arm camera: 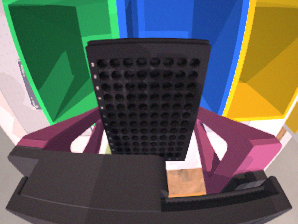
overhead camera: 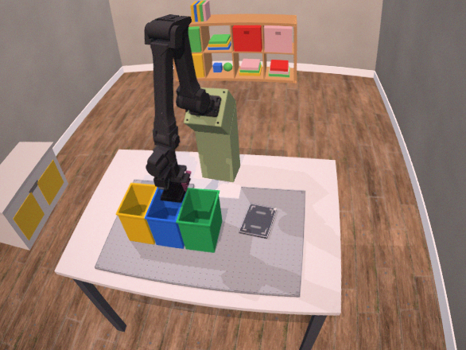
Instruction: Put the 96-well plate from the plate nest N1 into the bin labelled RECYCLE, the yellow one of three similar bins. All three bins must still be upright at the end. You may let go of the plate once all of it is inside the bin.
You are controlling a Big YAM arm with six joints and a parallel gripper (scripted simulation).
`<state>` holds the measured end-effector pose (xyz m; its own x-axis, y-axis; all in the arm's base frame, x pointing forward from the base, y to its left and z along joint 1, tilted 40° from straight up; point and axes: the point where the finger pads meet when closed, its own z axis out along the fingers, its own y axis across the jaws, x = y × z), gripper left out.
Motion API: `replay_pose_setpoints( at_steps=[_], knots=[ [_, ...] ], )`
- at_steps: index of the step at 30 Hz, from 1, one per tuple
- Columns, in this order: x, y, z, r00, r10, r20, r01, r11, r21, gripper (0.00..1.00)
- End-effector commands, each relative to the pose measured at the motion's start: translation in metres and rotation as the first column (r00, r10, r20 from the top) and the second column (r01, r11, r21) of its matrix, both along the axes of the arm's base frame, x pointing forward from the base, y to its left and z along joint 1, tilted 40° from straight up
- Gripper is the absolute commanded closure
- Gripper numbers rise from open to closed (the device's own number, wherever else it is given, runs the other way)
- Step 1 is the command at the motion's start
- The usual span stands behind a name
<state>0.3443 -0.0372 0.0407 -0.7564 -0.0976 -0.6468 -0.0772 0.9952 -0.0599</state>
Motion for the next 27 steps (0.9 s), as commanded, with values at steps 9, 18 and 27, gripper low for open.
replay_pose_setpoints(
  at_steps=[9,18,27],
  knots=[
    [0.009,-0.032,0.006,1.000,0.023,-0.010,-0.023,1.000,-0.018,1.00],
    [0.016,-0.055,0.012,1.000,0.023,-0.007,-0.023,1.000,-0.018,1.00],
    [0.023,-0.084,0.018,1.000,0.022,-0.007,-0.022,1.000,-0.018,1.00]
  ],
)
